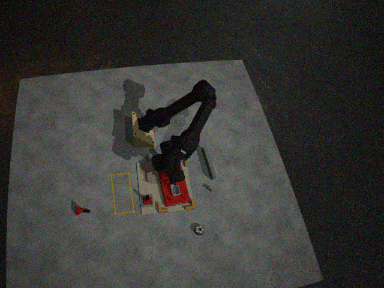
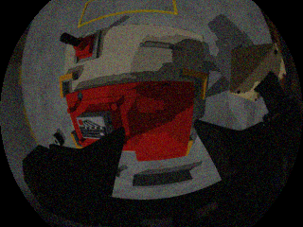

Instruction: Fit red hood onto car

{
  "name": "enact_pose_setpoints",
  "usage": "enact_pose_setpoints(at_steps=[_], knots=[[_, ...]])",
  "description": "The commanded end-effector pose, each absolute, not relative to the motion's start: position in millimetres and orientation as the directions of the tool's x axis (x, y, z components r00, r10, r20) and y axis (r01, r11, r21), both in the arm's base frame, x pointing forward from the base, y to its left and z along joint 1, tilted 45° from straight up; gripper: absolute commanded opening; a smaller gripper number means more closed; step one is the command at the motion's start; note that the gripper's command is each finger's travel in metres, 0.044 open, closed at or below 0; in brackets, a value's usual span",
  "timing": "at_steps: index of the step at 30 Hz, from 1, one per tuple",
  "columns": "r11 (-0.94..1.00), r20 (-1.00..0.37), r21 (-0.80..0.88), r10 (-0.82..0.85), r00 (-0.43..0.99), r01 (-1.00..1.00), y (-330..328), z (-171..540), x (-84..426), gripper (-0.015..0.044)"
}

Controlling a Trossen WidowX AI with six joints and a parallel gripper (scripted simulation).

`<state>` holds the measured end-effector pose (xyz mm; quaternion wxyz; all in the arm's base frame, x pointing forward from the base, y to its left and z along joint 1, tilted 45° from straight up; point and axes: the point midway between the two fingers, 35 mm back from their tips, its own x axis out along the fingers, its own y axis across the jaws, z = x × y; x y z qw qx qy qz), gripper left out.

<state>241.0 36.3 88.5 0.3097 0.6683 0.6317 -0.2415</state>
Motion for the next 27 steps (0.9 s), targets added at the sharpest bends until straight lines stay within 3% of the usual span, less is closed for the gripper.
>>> enact_pose_setpoints(at_steps=[1, 13, 17, 27], knots=[[-0.015, -0.711, 0.106, 0.698, 0.087, 0.994, 38.1, 87.4, 241.1, 0.0440], [-0.015, -0.710, 0.107, 0.698, 0.087, 0.994, 42.3, 83.3, 241.4, 0.0440], [-0.010, -0.714, 0.109, 0.695, 0.085, 0.994, 40.8, 84.0, 241.4, 0.0335], [-0.010, -0.714, 0.109, 0.695, 0.085, 0.994, 40.8, 84.0, 241.4, 0.0249]])
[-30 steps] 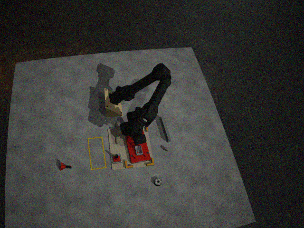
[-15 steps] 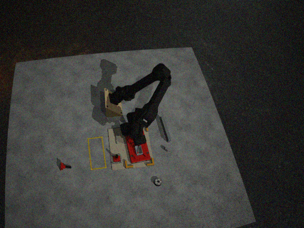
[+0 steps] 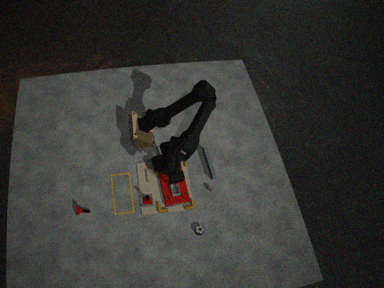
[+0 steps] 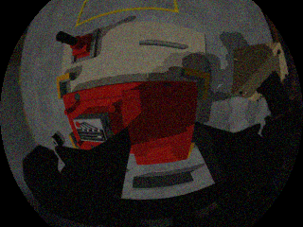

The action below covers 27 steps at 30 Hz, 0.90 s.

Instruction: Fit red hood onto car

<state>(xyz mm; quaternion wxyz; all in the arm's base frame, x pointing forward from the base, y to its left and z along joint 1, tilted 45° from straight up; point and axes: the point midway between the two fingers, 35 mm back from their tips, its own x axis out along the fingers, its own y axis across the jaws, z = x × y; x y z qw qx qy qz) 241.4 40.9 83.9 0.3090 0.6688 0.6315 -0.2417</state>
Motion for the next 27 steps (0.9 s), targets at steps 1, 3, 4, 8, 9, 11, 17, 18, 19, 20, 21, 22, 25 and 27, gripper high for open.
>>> enact_pose_setpoints(at_steps=[1, 3, 4, 8, 9, 11, 17, 18, 19, 20, 21, 22, 25, 27], knots=[[-0.011, -0.714, 0.109, 0.695, 0.086, 0.994, 41, 84, 241, 0.0222], [-0.011, -0.714, 0.108, 0.695, 0.086, 0.994, 39, 86, 241, 0.0170], [-0.011, -0.714, 0.108, 0.695, 0.086, 0.994, 38, 87, 241, 0.0144], [-0.012, -0.714, 0.108, 0.695, 0.085, 0.994, 33, 92, 240, 0.0039], [-0.011, -0.714, 0.108, 0.695, 0.085, 0.994, 31, 94, 240, 0.0012], [-0.011, -0.714, 0.108, 0.695, 0.085, 0.994, 26, 99, 240, 0.0000], [-0.011, -0.715, 0.107, 0.694, 0.085, 0.994, 11, 113, 238, 0.0000], [-0.011, -0.715, 0.107, 0.694, 0.085, 0.994, 9, 116, 238, 0.0000], [-0.011, -0.715, 0.107, 0.694, 0.085, 0.994, 7, 118, 237, 0.0000], [-0.011, -0.715, 0.107, 0.694, 0.085, 0.994, 4, 121, 237, 0.0000], [-0.011, -0.715, 0.107, 0.694, 0.085, 0.994, 2, 123, 237, 0.0000], [-0.011, -0.715, 0.107, 0.694, 0.085, 0.994, 0, 125, 236, 0.0000], [-0.011, -0.715, 0.106, 0.694, 0.084, 0.994, -5, 130, 236, 0.0000], [-0.011, -0.715, 0.106, 0.694, 0.084, 0.994, -8, 133, 235, 0.0000]])
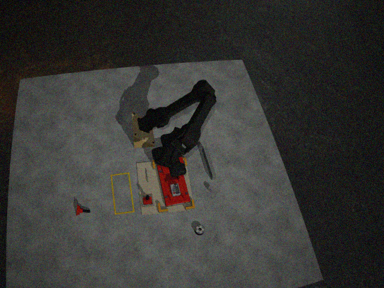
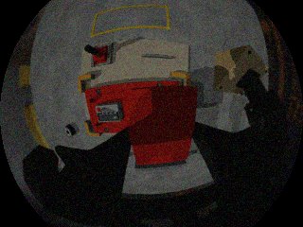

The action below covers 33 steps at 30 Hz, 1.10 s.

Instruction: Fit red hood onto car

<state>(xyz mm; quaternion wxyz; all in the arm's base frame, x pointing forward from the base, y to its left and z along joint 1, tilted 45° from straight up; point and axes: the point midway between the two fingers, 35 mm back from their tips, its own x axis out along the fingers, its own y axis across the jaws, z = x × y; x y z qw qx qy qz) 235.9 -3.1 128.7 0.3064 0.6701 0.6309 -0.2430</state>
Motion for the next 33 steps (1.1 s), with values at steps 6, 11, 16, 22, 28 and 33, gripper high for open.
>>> enact_pose_setpoints(at_steps=[6, 11, 16, 22, 28, 33], knots=[[0.001, -0.712, 0.121, 0.696, 0.086, 0.993, -8, 134, 237, 0.0000], [0.131, -0.713, 0.245, 0.696, 0.087, 0.961, -10, 136, 247, 0.0000], [0.260, -0.713, 0.364, 0.695, 0.088, 0.895, -11, 138, 258, 0.0000], [0.403, -0.713, 0.489, 0.695, 0.089, 0.774, -13, 140, 272, 0.0000], [0.522, -0.713, 0.587, 0.695, 0.090, 0.619, -14, 141, 285, 0.0000], [0.602, -0.713, 0.646, 0.695, 0.091, 0.468, -14, 142, 296, 0.0000]])
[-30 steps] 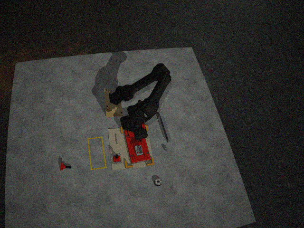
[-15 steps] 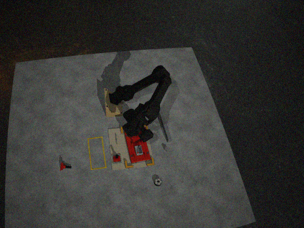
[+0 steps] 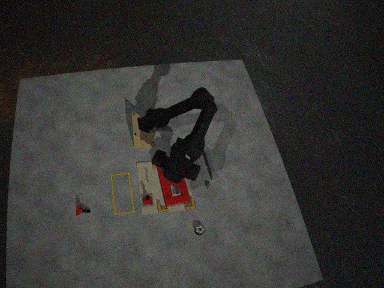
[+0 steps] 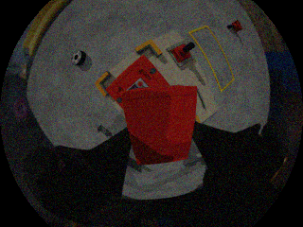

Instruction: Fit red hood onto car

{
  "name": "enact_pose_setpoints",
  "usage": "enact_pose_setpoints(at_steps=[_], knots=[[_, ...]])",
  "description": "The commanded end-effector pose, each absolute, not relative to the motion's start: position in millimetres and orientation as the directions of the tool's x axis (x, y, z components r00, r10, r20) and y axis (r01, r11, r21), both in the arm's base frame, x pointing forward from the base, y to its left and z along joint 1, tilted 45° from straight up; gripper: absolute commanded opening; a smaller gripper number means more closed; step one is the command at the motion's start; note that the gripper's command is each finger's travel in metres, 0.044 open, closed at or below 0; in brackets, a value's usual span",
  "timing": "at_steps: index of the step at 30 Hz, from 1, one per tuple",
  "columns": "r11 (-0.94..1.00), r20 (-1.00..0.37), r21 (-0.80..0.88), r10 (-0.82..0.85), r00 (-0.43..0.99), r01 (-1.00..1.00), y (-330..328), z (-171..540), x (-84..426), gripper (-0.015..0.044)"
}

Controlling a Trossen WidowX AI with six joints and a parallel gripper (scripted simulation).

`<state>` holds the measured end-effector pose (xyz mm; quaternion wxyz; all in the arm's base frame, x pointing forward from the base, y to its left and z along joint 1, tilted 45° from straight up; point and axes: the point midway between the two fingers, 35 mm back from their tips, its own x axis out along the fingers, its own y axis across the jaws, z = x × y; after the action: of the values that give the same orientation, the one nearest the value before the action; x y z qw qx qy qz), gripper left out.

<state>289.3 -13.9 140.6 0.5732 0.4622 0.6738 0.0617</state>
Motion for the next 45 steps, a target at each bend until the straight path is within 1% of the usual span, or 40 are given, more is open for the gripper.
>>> enact_pose_setpoints(at_steps=[1, 8, 15, 25, 37, 45], knots=[[0.616, -0.713, 0.656, 0.695, 0.091, 0.436, -15, 142, 299, 0.0000], [0.689, -0.713, 0.697, 0.695, 0.092, 0.198, -14, 144, 315, 0.0000], [0.717, -0.712, 0.697, 0.696, 0.093, -0.027, -14, 144, 330, 0.0000], [0.717, -0.712, 0.696, 0.696, 0.093, -0.032, -9, 140, 330, 0.0000], [0.716, -0.711, 0.697, 0.697, 0.094, -0.033, 20, 108, 332, 0.0000], [0.716, -0.711, 0.697, 0.697, 0.094, -0.033, 21, 108, 332, 0.0000]])
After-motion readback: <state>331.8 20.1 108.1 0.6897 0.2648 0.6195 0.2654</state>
